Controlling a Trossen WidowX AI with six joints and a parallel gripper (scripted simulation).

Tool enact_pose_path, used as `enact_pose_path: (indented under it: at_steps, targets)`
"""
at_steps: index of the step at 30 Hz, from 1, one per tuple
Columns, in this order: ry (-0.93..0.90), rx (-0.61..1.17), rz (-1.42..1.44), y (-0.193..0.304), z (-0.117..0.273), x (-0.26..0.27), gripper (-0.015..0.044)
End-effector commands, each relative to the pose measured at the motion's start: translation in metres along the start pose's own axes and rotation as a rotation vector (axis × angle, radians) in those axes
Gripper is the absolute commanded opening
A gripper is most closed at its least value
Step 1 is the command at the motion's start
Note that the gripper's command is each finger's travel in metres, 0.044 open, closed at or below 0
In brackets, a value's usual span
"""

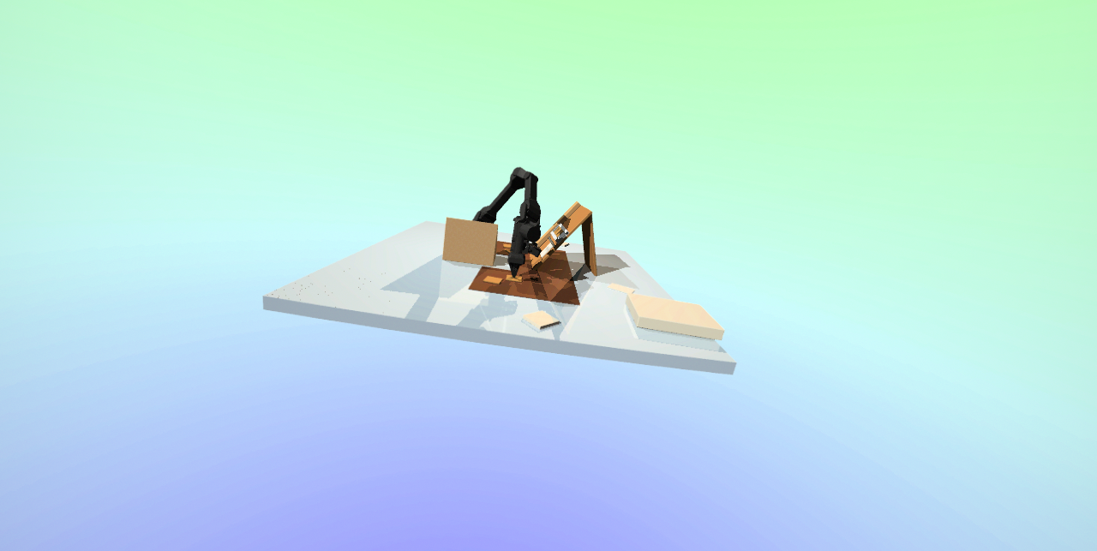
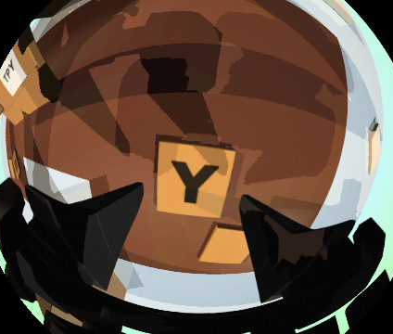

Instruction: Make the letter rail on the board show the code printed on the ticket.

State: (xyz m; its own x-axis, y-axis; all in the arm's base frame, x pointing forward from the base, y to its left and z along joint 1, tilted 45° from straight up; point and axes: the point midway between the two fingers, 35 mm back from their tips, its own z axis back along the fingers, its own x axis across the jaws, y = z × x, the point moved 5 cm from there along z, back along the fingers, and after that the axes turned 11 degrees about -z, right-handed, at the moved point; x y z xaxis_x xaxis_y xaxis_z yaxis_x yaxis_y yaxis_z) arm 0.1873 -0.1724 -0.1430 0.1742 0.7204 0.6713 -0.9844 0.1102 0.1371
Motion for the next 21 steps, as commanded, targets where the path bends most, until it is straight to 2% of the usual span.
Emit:
enact_pose_path:
  at_steps: [1, 18, 20, 21]
  targets:
    - [-0.001, -0.006, -0.003, -0.001, -0.003, 0.0, 0.034]
    - [-0.002, -0.006, -0.002, -0.001, -0.018, 0.001, 0.034]
    - [-0.002, -0.006, -0.002, -0.001, -0.018, 0.001, 0.0288]
    - [-0.002, -0.006, -0.002, -0.001, -0.018, 0.001, 0.0281]
